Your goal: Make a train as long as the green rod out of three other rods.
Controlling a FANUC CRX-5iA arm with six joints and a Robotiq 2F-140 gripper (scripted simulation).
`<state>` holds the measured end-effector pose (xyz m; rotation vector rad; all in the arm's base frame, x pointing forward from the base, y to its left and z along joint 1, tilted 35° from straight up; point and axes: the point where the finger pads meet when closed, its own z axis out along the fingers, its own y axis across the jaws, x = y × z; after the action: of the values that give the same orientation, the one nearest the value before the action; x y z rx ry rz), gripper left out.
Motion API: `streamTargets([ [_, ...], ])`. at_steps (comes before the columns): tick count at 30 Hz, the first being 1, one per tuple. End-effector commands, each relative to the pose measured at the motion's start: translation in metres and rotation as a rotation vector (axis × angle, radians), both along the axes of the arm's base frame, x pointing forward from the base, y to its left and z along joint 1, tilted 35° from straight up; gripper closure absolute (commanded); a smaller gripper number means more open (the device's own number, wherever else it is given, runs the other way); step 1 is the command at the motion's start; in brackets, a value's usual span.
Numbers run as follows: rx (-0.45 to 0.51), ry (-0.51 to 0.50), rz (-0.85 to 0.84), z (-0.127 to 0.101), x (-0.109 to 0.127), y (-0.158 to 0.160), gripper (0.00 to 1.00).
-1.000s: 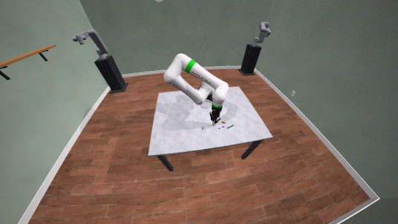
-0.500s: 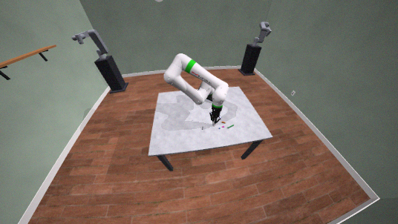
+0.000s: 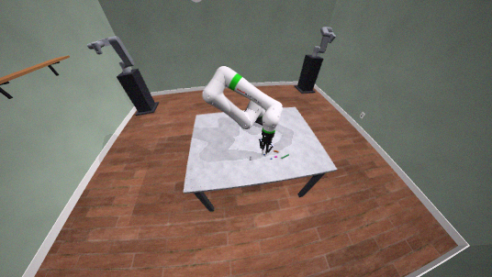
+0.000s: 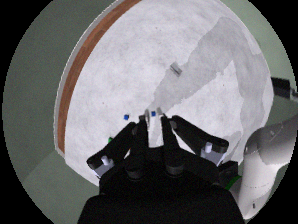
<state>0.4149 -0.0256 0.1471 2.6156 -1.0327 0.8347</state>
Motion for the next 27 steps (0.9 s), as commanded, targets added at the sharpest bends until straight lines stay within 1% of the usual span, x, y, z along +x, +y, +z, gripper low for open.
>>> streamTargets([
  [1,0.000,0.000,0.000,0.000,0.000,0.000,0.85],
  [10,0.000,0.000,0.000,0.000,0.000,0.000,0.85],
  [14,0.000,0.000,0.000,0.004,-0.002,0.002,0.85],
  [20,0.000,0.000,0.000,0.023,-0.012,0.011,0.85],
  [22,0.000,0.000,0.000,0.023,-0.012,0.011,0.85],
  [27,0.000,0.000,0.000,0.046,-0.024,0.022,0.85],
])
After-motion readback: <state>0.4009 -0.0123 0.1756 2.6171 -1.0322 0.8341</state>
